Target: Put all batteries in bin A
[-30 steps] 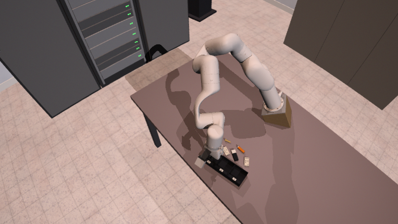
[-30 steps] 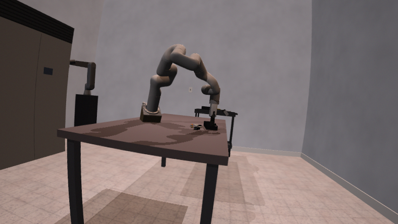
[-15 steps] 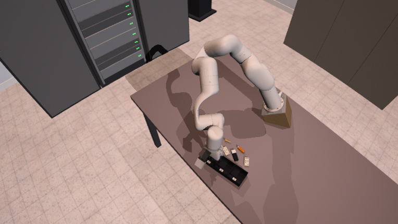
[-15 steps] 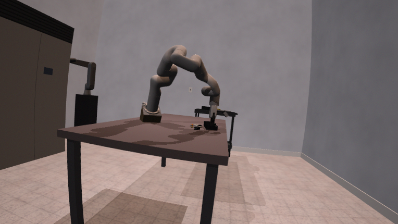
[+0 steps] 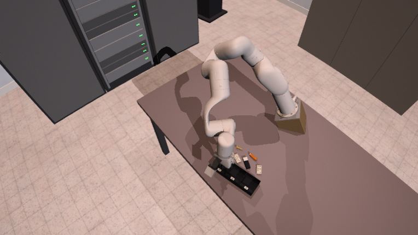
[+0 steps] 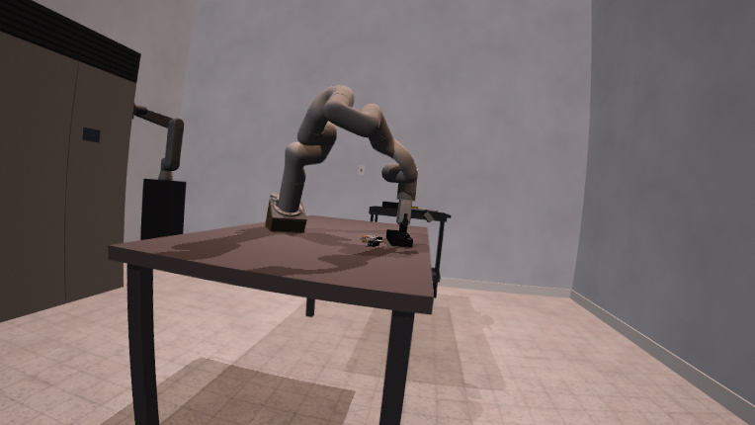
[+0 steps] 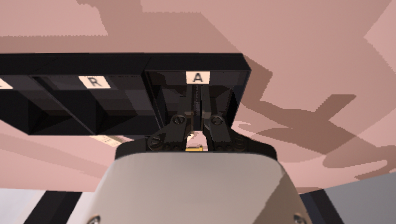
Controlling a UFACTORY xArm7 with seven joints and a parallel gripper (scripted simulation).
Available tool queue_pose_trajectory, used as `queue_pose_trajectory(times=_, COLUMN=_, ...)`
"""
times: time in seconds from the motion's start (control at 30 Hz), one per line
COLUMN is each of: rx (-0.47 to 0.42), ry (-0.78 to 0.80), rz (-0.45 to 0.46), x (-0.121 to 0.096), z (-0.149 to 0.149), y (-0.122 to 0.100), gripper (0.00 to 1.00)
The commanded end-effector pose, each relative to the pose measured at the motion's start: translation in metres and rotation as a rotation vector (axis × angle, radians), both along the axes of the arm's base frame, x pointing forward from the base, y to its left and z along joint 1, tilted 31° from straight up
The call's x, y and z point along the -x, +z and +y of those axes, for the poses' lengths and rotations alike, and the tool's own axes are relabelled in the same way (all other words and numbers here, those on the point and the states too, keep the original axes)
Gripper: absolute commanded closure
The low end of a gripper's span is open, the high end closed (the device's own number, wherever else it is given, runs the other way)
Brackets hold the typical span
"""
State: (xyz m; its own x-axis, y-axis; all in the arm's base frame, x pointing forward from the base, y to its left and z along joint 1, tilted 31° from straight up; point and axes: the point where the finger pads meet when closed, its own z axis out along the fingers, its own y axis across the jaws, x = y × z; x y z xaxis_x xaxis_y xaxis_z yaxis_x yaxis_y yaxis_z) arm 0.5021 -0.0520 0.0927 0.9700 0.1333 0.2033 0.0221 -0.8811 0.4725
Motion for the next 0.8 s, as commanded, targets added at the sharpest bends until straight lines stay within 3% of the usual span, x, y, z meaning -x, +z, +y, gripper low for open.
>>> queue_pose_trajectory(times=0.0, rx=0.000, ry=0.003, rz=-0.003, x=-0.0011, z=0.0013, y=0.0014, gripper=0.93)
queue_pose_trajectory(times=0.77, rx=0.000, ry=0.003, rz=-0.003, x=0.0002, z=0.0037, y=0.0059, gripper=0.93)
